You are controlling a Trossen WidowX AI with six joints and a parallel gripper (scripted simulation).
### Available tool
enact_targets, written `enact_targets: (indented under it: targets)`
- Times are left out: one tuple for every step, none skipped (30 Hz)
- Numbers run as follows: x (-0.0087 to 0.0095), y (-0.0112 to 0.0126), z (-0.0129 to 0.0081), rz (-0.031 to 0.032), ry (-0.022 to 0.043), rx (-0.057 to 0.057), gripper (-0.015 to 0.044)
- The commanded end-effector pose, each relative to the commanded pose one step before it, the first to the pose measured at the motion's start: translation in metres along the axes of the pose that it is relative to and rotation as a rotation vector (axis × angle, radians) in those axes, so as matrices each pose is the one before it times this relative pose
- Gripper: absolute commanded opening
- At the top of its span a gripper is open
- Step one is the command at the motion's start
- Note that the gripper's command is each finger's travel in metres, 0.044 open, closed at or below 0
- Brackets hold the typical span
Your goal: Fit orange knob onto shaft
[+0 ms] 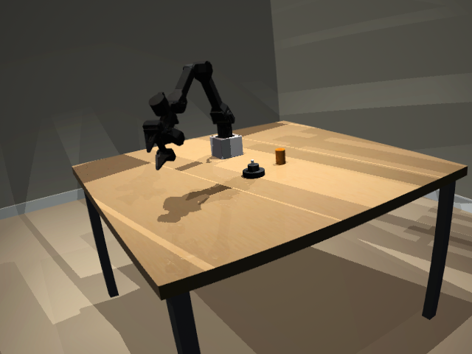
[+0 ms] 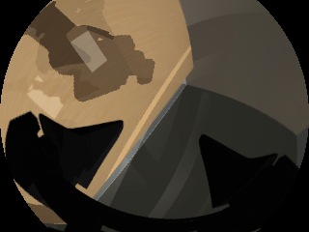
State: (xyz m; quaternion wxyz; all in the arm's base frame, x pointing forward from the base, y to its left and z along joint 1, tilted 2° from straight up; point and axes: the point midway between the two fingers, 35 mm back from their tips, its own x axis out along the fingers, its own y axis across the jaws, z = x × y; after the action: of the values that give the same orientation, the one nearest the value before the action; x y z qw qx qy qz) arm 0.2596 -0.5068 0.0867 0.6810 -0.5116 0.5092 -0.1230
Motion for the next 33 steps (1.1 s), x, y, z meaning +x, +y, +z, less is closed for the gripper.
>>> enact_targets:
  targets:
    - [-0.00829, 0.01135, 0.05009, 0.0791, -0.06231, 0.0451, 0.044]
    - [-0.00249, 0.00445, 0.01816, 0.02576, -0.02389, 0.0083, 0.044]
    - [-0.00253, 0.00508, 0.01784, 0.02642, -0.02265, 0.0077, 0.044]
    - [-0.00257, 0.0057, 0.01749, 0.02703, -0.02139, 0.007, 0.044]
    - [-0.0026, 0.0063, 0.01712, 0.02758, -0.02009, 0.0064, 0.044]
    - [-0.00263, 0.00688, 0.01672, 0.02808, -0.01877, 0.0058, 0.044]
    - [-0.00266, 0.00745, 0.0163, 0.02853, -0.01742, 0.0052, 0.044]
    - [-0.00267, 0.00799, 0.01586, 0.02892, -0.01605, 0.0046, 0.044]
    - [-0.00269, 0.00851, 0.01539, 0.02924, -0.01465, 0.004, 0.044]
    - [-0.0029, 0.00964, 0.0159, 0.03152, -0.01409, 0.0037, 0.044]
    - [-0.00293, 0.0103, 0.01549, 0.0321, -0.01259, 0.0031, 0.044]
    - [-0.00293, 0.01082, 0.01488, 0.03226, -0.01092, 0.0025, 0.044]
    - [-0.00292, 0.01132, 0.01425, 0.03234, -0.00923, 0.0019, 0.044]
    - [-0.0029, 0.01178, 0.0136, 0.03234, -0.00754, 0.0013, 0.044]
    - [-0.00288, 0.01221, 0.01294, 0.03226, -0.00584, 0.0007, 0.044]
    - [-0.00286, 0.01261, 0.01225, 0.0321, -0.00415, 0.0002, 0.044]
    - [-0.00282, 0.01298, 0.01156, 0.03187, -0.00246, -0.0003, 0.044]
    - [-0.00278, 0.0133, 0.01085, 0.03155, -0.00078, -0.0008, 0.044]
    - [-0.00274, 0.0136, 0.01013, 0.03115, 0.00089, -0.0013, 0.044]
    - [-0.00284, 0.01457, 0.00987, 0.03224, 0.00272, -0.0018, 0.044]
    - [-0.00285, 0.01516, 0.00925, 0.03235, 0.00465, -0.0023, 0.044]
    - [-0.00278, 0.01537, 0.0084, 0.03161, 0.0065, -0.0028, 0.044]
    - [-0.0027, 0.01553, 0.00754, 0.03078, 0.00832, -0.0032, 0.044]
    - [-0.00262, 0.01565, 0.00668, 0.02986, 0.0101, -0.0036, 0.044]
    - [-0.00253, 0.01572, 0.00583, 0.02885, 0.01184, -0.004, 0.044]
    - [-0.00244, 0.01575, 0.00498, 0.02776, 0.01352, -0.0044, 0.044]
    - [-0.00234, 0.01574, 0.00413, 0.02657, 0.01515, -0.0047, 0.044]
    - [-0.00224, 0.01568, 0.0033, 0.02531, 0.01673, -0.0049, 0.044]
    - [-0.00213, 0.01558, 0.00247, 0.02397, 0.01824, -0.0052, 0.044]
    - [-0.00188, 0.01485, 0.00226, 0.02227, 0.01933, -0.0053, 0.044]
    - [-0.00195, 0.01582, 0.0016, 0.02234, 0.02231, -0.006, 0.044]
    - [-0.00178, 0.01497, 0.00074, 0.01976, 0.02279, -0.0059, 0.044]
    - [-0.00123, 0.01089, 0.00006, 0.01348, 0.01761, -0.0044, 0.044]
